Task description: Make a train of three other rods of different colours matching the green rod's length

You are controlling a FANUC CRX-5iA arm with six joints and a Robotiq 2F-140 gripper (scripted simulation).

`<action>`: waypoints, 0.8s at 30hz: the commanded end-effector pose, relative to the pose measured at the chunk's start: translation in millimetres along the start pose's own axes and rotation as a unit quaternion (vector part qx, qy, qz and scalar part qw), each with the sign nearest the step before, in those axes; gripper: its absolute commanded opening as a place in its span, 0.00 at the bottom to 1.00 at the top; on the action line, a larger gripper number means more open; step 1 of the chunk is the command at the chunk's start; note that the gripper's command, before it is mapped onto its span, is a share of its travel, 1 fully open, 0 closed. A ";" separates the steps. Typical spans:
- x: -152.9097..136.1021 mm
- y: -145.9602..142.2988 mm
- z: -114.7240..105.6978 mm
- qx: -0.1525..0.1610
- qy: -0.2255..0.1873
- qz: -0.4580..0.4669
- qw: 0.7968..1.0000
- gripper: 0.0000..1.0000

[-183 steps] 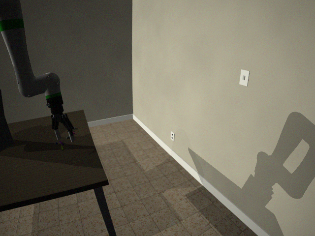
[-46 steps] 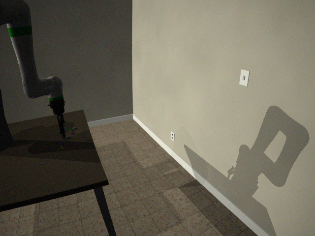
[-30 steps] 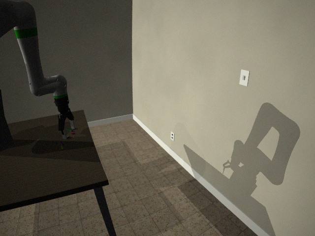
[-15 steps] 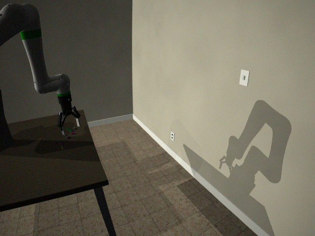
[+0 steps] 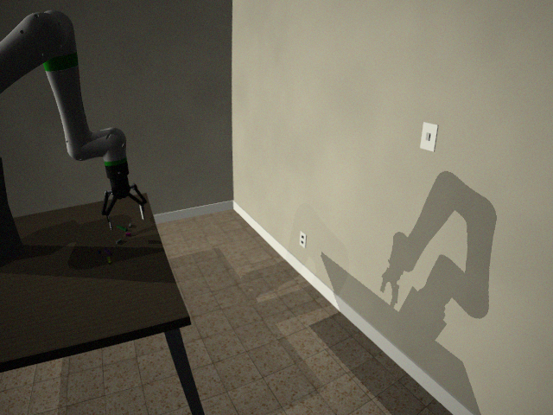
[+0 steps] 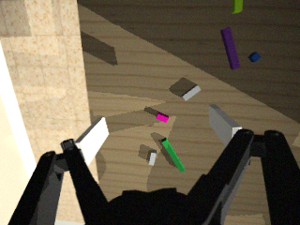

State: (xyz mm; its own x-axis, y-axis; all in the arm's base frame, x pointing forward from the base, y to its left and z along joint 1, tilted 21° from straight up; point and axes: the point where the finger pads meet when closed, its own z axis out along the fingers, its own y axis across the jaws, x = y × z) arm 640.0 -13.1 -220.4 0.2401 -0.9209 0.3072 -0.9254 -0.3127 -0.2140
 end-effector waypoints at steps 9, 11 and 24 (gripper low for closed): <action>-41.6 -10.2 -1.7 0.002 0.003 0.200 0.980 1.00; -48.5 -11.1 -2.1 0.000 0.003 0.231 0.973 1.00; -93.3 -12.3 -4.9 -0.008 0.002 0.413 0.911 1.00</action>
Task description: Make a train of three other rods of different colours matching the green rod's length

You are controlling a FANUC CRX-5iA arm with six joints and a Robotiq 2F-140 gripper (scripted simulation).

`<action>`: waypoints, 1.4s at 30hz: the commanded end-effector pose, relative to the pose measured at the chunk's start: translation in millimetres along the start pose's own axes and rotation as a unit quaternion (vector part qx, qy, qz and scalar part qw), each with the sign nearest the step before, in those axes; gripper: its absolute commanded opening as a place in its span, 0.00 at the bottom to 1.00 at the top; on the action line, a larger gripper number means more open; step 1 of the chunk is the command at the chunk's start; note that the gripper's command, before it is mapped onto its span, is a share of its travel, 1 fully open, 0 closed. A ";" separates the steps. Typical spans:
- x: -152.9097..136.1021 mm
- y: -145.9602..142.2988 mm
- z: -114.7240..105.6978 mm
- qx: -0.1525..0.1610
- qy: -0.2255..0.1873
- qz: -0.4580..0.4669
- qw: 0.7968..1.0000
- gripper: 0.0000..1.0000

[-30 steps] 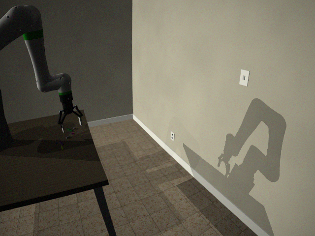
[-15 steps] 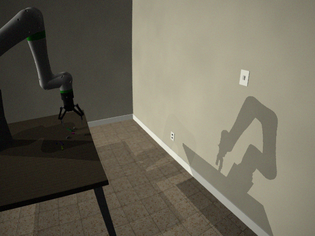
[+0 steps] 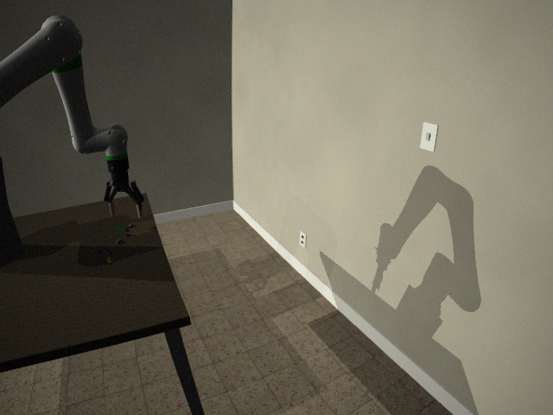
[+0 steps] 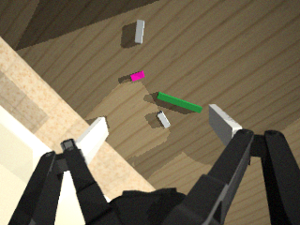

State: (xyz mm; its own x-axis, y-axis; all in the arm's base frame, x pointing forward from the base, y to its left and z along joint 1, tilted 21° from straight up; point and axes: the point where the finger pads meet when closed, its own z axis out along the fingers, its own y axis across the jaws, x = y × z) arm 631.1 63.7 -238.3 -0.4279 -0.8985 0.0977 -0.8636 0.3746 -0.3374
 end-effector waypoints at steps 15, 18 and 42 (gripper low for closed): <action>-20.8 19.0 -1.6 0.004 0.001 0.122 0.992 1.00; -20.8 19.0 -1.6 0.004 0.001 0.122 0.992 1.00; -20.8 19.0 -1.6 0.004 0.001 0.122 0.992 1.00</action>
